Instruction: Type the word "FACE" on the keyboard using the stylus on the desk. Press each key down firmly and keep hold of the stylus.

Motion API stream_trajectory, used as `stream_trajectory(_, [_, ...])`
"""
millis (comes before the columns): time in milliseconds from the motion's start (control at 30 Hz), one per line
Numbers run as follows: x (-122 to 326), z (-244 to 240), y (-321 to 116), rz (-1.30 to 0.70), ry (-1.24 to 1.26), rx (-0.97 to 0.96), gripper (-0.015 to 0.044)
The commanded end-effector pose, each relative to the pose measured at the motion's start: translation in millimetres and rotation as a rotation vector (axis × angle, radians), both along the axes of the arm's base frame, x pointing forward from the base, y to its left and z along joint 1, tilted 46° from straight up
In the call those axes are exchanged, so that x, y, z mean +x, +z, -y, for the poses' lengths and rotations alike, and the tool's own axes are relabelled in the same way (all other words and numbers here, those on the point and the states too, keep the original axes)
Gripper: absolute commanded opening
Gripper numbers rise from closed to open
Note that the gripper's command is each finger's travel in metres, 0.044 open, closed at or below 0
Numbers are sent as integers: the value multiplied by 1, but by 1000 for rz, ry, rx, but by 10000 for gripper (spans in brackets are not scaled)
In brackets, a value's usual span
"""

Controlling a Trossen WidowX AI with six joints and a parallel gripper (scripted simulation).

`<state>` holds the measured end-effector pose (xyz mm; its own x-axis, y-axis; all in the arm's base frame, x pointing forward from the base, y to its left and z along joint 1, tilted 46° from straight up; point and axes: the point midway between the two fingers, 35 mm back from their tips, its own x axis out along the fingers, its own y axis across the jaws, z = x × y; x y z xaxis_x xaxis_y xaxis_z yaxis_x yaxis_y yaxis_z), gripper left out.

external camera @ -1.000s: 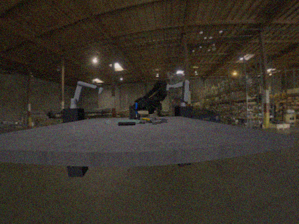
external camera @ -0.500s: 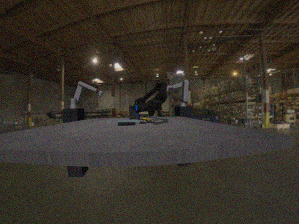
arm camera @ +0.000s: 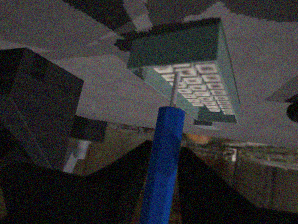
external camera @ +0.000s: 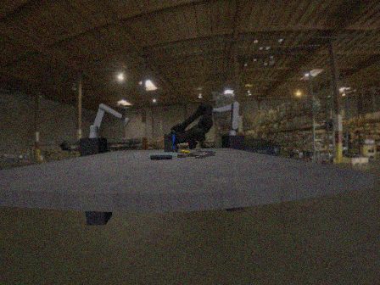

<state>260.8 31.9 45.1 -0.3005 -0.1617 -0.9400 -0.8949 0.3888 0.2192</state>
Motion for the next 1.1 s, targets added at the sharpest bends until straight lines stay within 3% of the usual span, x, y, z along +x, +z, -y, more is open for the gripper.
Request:
stream_trajectory(0, [0,-2,-2,0,-5,3,81])
stream_trajectory(1067, [1,-7,-7,0,-5,3,81])
